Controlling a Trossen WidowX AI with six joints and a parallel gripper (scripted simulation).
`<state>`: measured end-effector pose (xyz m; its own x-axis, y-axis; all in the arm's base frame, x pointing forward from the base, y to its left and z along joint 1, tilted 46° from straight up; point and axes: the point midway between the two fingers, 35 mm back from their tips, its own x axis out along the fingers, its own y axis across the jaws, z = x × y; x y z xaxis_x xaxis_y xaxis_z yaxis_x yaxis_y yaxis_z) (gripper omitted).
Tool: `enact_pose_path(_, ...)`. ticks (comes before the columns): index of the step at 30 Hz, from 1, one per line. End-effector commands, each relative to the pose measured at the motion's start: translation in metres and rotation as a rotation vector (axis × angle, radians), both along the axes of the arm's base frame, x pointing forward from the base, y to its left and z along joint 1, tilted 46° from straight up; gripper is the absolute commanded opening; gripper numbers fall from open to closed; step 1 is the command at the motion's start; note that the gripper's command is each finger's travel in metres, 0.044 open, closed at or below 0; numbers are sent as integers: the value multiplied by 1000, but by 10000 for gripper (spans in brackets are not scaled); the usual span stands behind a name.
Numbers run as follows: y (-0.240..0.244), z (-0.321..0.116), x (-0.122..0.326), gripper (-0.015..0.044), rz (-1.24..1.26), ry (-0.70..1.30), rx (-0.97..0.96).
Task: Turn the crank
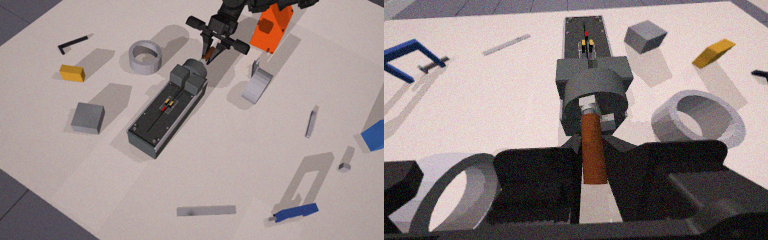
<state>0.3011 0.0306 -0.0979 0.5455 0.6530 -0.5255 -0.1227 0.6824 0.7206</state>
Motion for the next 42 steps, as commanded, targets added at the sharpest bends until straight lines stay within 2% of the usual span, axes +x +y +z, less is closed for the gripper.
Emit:
enact_pose_path(1, -8, -4, 1, 0, -22, 5, -11)
enact_pose_path(42, -18, -31, 2, 0, -22, 4, -12)
